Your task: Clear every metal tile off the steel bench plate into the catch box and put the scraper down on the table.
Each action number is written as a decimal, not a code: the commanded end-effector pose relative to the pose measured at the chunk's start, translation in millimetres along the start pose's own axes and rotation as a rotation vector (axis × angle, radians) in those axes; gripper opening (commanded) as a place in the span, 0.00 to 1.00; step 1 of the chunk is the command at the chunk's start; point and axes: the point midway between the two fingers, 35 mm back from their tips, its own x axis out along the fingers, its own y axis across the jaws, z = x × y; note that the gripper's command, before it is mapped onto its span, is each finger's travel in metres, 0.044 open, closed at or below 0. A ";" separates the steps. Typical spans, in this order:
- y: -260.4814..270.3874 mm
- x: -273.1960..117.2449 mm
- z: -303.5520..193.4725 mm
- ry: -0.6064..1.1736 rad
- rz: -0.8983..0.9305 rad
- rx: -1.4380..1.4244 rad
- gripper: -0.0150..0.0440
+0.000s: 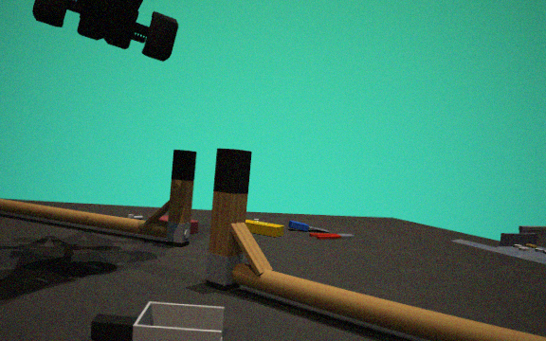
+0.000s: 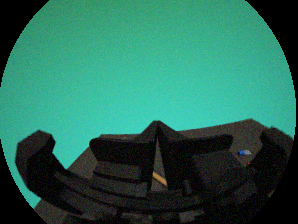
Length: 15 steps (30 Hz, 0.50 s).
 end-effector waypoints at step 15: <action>-54.8 -16.6 6.8 0.085 -0.165 0.163 0.25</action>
